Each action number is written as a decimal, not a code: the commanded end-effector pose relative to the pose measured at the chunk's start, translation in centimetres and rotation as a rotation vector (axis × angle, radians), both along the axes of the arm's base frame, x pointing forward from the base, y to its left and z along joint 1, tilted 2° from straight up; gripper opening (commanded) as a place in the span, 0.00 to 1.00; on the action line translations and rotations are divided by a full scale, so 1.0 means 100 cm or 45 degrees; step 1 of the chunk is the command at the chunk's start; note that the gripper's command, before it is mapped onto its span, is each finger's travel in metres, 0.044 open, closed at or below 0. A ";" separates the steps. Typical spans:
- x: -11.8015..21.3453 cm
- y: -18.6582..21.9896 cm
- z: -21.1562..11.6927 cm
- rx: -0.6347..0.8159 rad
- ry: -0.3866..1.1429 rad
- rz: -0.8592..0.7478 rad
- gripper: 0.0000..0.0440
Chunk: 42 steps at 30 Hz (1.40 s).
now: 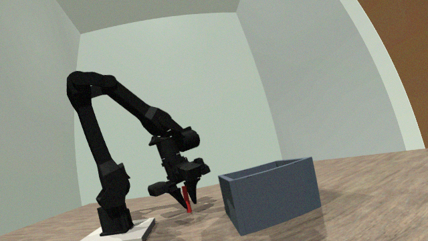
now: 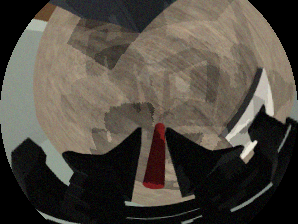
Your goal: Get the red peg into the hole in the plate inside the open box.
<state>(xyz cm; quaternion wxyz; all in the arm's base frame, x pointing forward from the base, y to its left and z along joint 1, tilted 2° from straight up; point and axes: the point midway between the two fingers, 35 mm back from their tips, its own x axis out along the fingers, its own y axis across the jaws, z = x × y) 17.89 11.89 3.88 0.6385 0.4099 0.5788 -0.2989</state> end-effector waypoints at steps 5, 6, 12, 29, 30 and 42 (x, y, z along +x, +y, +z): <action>0.005 -0.001 0.006 0.025 0.008 0.024 0.00; 0.008 -0.002 0.009 0.019 -0.011 0.032 0.00; 0.020 -0.010 0.029 -0.033 -0.100 0.084 0.00; 0.063 -0.046 0.103 -0.198 -0.295 0.138 0.00; 0.066 -0.050 0.107 -0.208 -0.302 0.134 0.00; 0.096 -0.097 0.122 -0.291 -0.324 0.042 0.00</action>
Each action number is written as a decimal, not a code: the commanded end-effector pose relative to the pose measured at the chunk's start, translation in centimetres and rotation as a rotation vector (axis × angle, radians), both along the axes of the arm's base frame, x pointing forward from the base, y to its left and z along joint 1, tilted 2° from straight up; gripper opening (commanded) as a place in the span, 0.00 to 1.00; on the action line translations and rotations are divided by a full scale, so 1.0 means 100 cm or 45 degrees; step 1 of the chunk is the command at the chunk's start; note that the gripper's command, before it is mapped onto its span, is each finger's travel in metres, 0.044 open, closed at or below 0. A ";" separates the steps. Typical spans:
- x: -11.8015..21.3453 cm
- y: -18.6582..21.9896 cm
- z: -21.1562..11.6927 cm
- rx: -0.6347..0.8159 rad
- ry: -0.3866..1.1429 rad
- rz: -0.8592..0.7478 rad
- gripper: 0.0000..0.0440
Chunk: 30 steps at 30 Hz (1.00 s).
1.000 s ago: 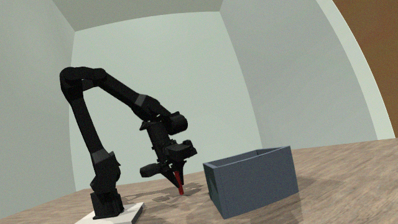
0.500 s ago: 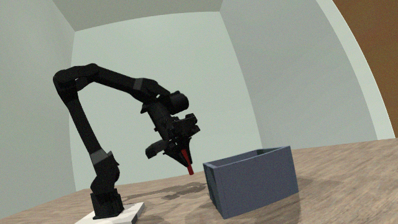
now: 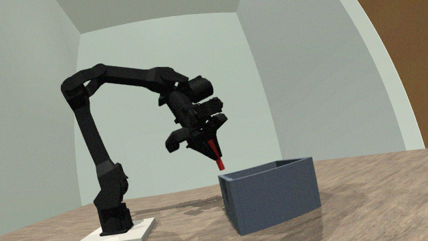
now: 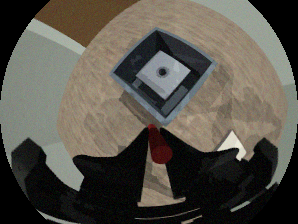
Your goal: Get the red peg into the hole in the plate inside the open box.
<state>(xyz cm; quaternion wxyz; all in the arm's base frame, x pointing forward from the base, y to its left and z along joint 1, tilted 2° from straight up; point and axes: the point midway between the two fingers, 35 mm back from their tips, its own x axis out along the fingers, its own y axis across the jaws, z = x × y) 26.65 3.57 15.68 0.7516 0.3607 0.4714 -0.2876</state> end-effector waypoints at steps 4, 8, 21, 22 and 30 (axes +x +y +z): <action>0.017 -0.028 0.005 -0.037 -0.013 -0.058 0.00; 0.024 -0.041 0.003 -0.048 -0.013 -0.091 0.00; 0.047 -0.078 -0.013 -0.049 0.005 -0.176 0.01; 0.048 -0.080 -0.014 -0.046 0.008 -0.180 0.01; 0.057 -0.091 -0.030 -0.019 0.052 -0.192 0.02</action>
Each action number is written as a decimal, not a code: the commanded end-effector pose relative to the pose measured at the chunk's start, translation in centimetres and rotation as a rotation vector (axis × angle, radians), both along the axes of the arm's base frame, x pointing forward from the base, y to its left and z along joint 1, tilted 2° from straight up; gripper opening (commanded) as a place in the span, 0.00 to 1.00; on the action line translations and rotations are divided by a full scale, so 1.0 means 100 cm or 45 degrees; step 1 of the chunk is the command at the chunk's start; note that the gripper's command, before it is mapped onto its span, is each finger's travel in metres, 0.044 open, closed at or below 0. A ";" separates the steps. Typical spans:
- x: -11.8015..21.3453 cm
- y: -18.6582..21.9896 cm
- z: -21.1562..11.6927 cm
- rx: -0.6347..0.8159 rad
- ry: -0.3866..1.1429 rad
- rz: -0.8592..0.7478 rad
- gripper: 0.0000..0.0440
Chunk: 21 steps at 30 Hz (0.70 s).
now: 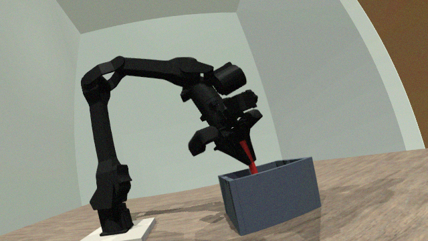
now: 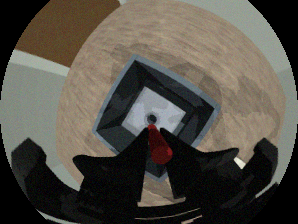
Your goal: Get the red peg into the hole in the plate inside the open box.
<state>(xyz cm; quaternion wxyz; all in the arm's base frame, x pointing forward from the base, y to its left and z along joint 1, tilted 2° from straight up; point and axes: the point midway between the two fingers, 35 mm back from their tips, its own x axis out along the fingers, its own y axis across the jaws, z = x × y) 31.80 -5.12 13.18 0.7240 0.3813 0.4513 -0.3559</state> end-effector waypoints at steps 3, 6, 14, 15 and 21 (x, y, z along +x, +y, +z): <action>0.009 -0.007 -0.014 0.025 0.031 0.003 0.02; 0.012 -0.008 -0.023 0.031 0.057 0.008 0.03; 0.017 -0.015 -0.042 0.019 0.137 0.051 0.38; 0.017 -0.015 -0.043 0.018 0.147 0.054 0.38; 0.028 -0.022 -0.040 -0.001 0.160 0.071 0.39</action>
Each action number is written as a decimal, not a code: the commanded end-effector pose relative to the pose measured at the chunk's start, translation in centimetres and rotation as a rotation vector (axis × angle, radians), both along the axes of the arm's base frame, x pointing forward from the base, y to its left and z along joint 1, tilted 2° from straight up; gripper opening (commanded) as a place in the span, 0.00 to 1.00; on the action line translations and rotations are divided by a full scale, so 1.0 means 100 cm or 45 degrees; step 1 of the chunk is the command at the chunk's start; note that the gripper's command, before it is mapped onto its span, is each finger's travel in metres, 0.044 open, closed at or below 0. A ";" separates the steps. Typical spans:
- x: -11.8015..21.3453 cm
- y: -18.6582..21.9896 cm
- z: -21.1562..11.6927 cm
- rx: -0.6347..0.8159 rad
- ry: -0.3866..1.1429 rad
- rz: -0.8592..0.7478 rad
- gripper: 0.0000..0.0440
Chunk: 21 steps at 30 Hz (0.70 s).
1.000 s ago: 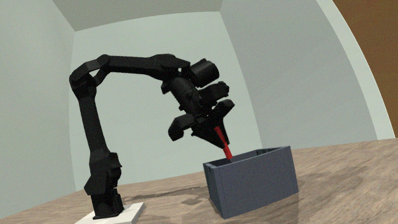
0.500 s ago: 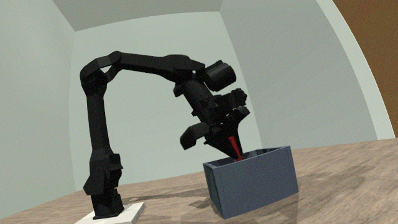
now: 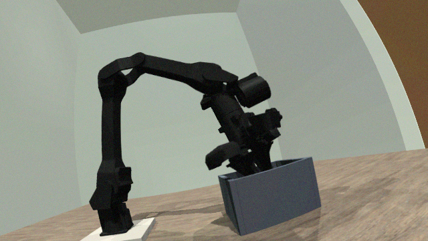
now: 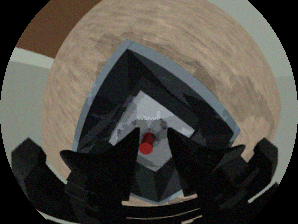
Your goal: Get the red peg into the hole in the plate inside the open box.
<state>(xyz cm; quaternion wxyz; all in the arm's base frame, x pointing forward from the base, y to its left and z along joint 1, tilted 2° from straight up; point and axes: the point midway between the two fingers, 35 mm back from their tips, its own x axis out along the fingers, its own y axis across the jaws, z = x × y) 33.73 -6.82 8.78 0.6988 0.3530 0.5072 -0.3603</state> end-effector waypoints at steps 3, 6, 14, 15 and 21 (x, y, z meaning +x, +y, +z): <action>0.016 -0.008 0.008 -0.020 -0.006 0.030 0.39; 0.023 -0.011 0.011 -0.019 -0.007 0.043 0.38; 0.036 -0.022 0.016 -0.016 0.004 0.067 0.37; 0.038 -0.023 0.017 -0.015 0.007 0.068 0.36; 0.044 -0.033 0.018 -0.011 0.024 0.076 0.35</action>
